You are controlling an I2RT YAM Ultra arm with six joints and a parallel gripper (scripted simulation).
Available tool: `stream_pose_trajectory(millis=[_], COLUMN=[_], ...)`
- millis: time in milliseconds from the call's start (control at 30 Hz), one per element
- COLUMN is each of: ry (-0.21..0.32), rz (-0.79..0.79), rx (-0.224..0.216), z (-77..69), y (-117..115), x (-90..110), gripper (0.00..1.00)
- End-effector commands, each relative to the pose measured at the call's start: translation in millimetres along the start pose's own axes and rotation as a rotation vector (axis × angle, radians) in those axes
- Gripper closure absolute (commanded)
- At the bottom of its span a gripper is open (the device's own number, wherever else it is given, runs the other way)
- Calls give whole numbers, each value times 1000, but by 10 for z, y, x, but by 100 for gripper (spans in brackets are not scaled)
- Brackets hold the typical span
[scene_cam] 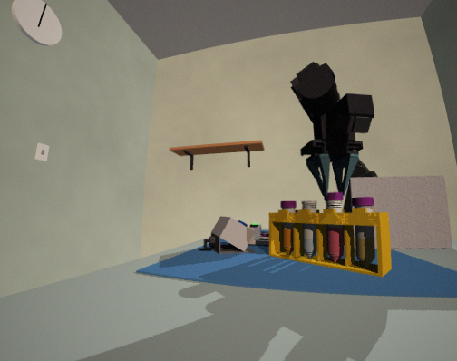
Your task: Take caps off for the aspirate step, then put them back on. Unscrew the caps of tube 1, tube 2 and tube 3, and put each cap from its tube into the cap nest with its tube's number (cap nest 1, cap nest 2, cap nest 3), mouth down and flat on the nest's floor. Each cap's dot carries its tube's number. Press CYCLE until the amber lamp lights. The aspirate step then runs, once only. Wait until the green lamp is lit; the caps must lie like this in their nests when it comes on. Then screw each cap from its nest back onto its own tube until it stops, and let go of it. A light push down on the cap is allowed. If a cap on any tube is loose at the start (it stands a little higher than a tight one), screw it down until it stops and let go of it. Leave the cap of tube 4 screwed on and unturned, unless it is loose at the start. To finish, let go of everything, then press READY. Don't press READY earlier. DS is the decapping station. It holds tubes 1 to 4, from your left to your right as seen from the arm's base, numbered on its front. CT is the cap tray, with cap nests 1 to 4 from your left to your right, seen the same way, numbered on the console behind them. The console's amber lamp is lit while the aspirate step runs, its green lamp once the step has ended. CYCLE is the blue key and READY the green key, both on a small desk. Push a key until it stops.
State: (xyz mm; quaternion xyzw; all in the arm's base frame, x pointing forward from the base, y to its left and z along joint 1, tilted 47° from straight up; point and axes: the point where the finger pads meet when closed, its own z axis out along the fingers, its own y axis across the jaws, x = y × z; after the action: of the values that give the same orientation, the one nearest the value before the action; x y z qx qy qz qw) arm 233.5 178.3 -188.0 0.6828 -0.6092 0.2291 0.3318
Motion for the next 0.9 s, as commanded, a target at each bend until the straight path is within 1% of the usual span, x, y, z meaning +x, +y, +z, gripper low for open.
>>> stream_pose_trajectory(millis=[0, 867], ry=[-16, -16], rz=[5, 5], rx=[15, 15], z=[-52, 13], y=[-37, -31], x=[-28, -24], gripper=[100, 100])
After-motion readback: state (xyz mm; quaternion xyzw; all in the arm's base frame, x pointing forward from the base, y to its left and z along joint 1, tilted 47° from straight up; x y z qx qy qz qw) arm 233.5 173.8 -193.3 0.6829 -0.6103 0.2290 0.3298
